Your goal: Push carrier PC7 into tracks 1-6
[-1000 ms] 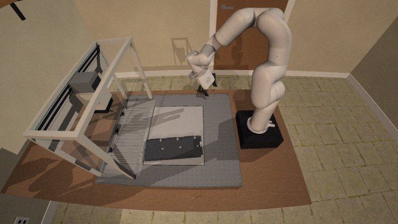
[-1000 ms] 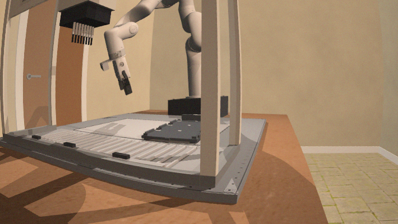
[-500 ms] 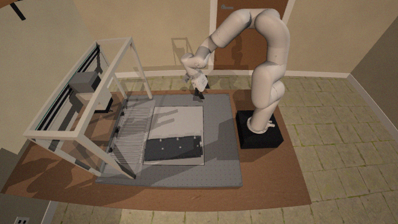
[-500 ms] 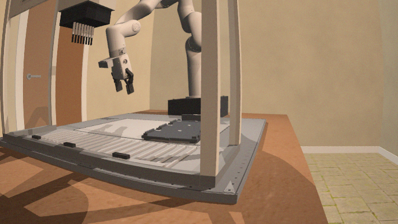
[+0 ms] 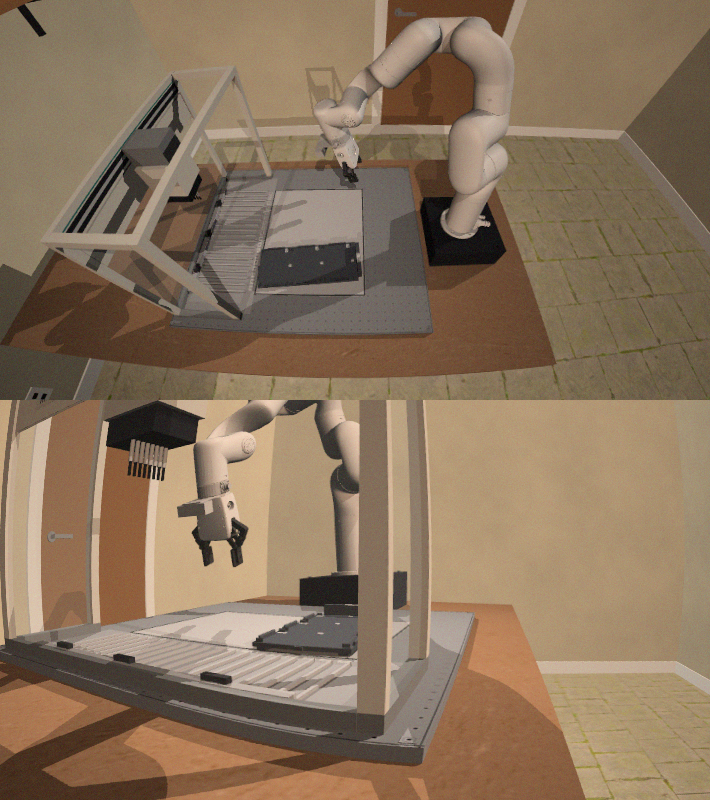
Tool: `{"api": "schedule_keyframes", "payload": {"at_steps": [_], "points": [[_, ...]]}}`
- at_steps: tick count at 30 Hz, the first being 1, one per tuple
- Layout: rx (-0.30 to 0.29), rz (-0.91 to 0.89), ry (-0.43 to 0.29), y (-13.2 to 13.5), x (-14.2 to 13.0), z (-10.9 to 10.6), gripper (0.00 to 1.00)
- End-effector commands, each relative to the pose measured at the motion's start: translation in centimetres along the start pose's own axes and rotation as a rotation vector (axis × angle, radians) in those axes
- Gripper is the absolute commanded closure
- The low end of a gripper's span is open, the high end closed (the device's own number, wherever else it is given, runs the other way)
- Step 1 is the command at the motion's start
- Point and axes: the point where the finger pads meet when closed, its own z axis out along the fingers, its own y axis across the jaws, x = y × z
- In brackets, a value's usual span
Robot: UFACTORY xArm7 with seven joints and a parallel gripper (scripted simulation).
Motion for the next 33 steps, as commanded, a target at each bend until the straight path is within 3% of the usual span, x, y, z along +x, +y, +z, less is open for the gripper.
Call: {"api": "schedule_keyframes", "payload": {"at_steps": [1,4,33], "points": [[-0.007,-0.140,0.031,-1.4,1.5,-0.6,0.00],[-0.007,-0.140,0.031,-1.4,1.5,-0.6,0.00],[-0.071,-0.763,0.138,-9.2,6.8,-2.9,0.00]]}}
